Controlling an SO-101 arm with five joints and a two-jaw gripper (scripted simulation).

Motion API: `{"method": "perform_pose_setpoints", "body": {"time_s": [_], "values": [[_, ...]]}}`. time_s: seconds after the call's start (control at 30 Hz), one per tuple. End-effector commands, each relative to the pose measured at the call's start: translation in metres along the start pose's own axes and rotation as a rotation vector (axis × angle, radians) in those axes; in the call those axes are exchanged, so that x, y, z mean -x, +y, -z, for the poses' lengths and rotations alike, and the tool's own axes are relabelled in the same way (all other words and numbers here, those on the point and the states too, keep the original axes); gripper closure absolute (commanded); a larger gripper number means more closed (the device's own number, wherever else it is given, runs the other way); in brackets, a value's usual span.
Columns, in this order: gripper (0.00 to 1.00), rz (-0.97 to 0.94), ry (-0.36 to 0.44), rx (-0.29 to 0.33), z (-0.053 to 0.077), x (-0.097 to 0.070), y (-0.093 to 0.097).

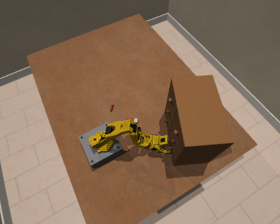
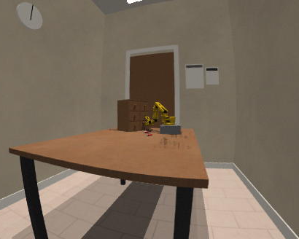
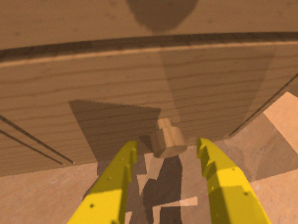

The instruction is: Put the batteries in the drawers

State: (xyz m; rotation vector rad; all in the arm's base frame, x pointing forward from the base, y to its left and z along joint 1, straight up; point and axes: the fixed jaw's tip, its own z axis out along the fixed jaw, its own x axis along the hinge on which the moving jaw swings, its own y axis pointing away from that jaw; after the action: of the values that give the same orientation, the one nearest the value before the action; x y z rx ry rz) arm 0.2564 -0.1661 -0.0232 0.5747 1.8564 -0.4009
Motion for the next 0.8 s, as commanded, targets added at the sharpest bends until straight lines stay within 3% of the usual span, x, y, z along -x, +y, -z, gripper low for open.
{"method": "perform_pose_setpoints", "body": {"time_s": [0.0,0.77], "values": [[0.79,-0.004,-0.007,0.009,-0.0005,0.0,0.0029],[0.79,-0.004,-0.007,0.009,-0.0003,0.0027,0.0029]]}}
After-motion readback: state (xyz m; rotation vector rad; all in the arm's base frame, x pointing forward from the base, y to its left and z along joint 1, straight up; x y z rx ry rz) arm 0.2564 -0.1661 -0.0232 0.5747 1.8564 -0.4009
